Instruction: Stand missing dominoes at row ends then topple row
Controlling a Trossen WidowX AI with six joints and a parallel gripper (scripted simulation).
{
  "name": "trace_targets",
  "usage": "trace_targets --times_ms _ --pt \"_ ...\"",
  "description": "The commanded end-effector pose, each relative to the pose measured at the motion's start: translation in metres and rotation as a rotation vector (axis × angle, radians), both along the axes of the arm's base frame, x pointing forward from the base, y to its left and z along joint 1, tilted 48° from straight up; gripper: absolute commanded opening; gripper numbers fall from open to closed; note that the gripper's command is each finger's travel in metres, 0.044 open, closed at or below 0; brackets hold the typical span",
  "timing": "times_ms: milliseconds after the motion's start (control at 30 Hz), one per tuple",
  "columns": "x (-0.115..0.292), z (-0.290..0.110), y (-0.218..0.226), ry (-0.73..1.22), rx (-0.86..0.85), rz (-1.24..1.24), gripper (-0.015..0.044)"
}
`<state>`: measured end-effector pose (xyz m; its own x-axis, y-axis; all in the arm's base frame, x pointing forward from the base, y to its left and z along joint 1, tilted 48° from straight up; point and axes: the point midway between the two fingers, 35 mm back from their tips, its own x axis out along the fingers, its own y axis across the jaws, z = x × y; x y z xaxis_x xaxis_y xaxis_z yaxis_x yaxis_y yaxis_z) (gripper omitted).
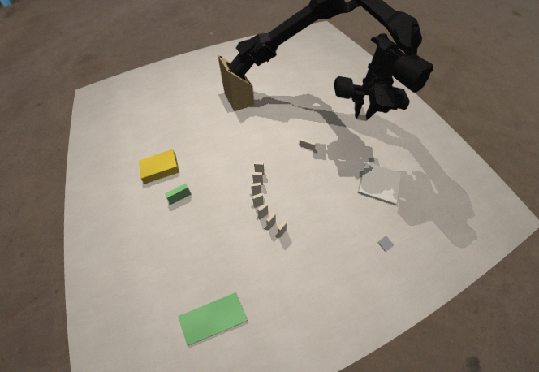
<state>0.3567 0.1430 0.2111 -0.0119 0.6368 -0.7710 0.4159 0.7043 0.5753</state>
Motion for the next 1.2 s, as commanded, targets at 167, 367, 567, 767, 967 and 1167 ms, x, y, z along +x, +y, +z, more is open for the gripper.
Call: trace_targets --times_ms 167,367,567,767,967,1167 --pt "-0.002 -0.024 0.01 -0.103 -0.239 -0.041 0.0107" --pt "0.0 -0.034 0.014 -0.193 -0.368 -0.098 0.0107" --pt "0.003 -0.038 0.018 -0.298 -0.475 -0.176 0.0107" --pt "0.005 -0.038 0.021 -0.413 -0.555 -0.274 0.0107" --pt "0.005 -0.033 0.025 -0.536 -0.606 -0.389 0.0107" --pt "0.002 -0.024 0.028 -0.66 -0.629 -0.519 0.0107"
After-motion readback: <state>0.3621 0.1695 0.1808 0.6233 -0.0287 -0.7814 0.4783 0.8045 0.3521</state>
